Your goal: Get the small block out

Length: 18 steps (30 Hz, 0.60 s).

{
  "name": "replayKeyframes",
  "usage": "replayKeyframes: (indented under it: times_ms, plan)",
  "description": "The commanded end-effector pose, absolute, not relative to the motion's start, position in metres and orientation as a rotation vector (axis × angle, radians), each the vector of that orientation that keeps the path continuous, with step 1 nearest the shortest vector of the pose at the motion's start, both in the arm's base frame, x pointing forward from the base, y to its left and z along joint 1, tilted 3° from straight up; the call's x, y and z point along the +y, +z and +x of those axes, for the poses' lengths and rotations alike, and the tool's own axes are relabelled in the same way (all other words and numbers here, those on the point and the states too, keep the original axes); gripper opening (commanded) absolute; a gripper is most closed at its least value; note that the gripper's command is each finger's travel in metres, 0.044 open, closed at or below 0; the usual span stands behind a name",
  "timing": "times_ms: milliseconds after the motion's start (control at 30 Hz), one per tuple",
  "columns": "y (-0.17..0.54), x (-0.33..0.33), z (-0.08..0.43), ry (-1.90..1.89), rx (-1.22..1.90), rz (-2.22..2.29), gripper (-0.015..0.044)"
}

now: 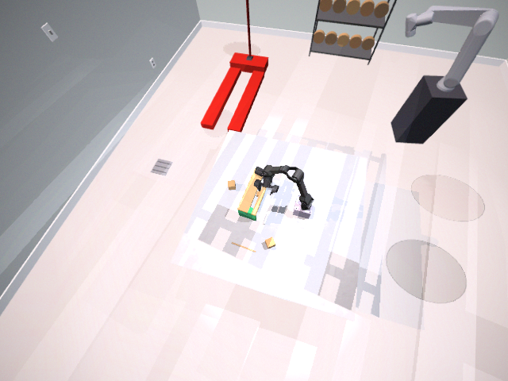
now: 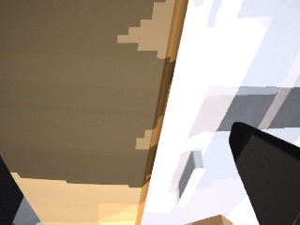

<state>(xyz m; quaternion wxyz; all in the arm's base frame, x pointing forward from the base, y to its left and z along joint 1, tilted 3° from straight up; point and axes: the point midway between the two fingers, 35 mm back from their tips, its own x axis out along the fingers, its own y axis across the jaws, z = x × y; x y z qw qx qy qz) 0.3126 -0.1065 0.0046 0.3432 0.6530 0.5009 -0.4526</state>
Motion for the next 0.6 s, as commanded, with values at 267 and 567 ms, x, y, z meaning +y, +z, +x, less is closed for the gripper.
replayKeyframes:
  times_ms: [267,567]
  plan:
    - [0.006,-0.074,0.320,-1.172,1.306,1.703,0.0400]
    - [0.007,-0.052,0.326,-1.170,1.307,1.704,0.0400]
